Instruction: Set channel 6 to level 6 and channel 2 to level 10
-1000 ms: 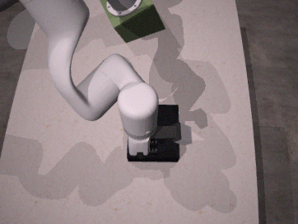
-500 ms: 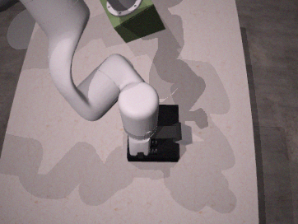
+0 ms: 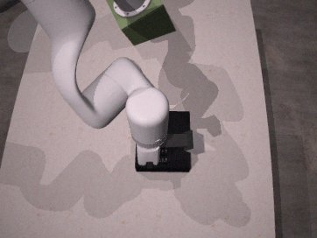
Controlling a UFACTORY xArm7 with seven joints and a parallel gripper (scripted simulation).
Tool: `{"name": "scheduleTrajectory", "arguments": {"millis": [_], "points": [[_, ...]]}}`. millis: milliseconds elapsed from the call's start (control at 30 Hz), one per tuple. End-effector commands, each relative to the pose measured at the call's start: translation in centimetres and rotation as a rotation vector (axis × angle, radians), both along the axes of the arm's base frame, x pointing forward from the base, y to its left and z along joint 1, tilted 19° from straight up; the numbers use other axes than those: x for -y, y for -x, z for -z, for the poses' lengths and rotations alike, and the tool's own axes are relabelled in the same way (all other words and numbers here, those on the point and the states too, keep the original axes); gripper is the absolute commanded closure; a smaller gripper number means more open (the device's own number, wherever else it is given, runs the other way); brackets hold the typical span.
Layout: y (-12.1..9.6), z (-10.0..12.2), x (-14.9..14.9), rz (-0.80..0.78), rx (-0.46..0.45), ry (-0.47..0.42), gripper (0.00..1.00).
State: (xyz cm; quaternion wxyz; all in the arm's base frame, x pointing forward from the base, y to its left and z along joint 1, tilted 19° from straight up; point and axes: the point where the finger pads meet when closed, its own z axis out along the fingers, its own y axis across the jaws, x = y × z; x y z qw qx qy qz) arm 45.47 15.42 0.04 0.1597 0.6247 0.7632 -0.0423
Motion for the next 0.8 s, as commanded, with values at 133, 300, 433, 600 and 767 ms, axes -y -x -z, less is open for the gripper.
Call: {"name": "scheduleTrajectory", "arguments": {"millis": [133, 300, 433, 600, 767], "points": [[-0.14, -0.21, 0.07, -0.002, 0.003, -0.002, 1.00], [-0.19, -0.30, 0.34, -0.002, 0.003, -0.002, 1.00], [-0.20, -0.31, 0.39, -0.002, 0.003, -0.002, 1.00], [-0.20, -0.34, 0.41, -0.002, 0.003, -0.002, 1.00], [-0.09, -0.88, 0.26, -0.002, 0.003, -0.002, 1.00]]}}
